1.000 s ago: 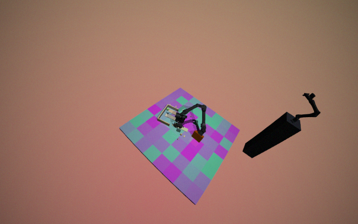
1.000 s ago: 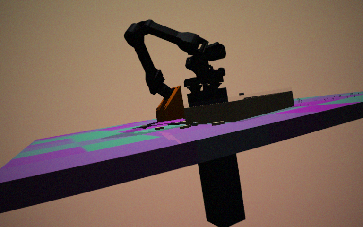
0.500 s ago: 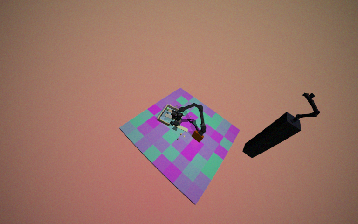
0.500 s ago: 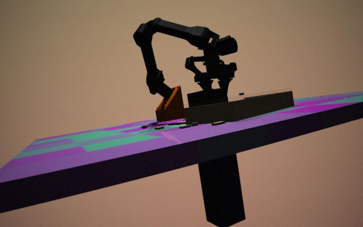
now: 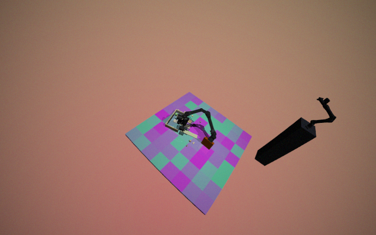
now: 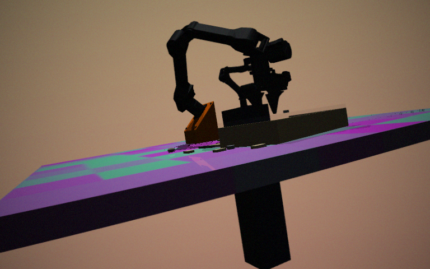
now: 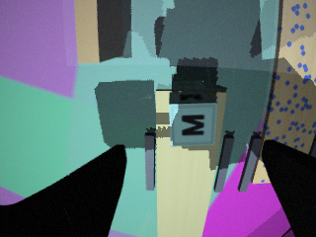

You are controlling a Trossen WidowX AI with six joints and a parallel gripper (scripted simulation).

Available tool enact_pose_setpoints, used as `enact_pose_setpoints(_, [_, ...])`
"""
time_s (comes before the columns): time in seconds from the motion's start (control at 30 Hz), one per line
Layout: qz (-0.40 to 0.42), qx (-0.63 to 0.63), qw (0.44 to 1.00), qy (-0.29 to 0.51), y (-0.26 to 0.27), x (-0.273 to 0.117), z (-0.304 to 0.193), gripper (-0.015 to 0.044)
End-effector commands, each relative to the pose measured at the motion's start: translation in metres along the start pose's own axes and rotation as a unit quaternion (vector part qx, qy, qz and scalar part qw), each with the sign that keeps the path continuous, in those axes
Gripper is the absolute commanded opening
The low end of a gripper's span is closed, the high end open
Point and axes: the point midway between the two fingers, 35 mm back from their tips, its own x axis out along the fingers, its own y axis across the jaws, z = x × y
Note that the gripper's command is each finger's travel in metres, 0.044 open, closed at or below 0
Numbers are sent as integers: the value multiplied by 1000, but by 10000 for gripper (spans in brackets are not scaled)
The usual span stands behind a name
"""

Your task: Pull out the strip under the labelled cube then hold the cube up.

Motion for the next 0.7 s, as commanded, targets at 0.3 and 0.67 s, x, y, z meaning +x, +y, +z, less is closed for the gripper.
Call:
enact_pose_setpoints(0.3, [-2,-1,1000,3,-2,24,2,250])
enact_pose_setpoints(0.67, [-2,-1,1000,3,-2,42,1,250])
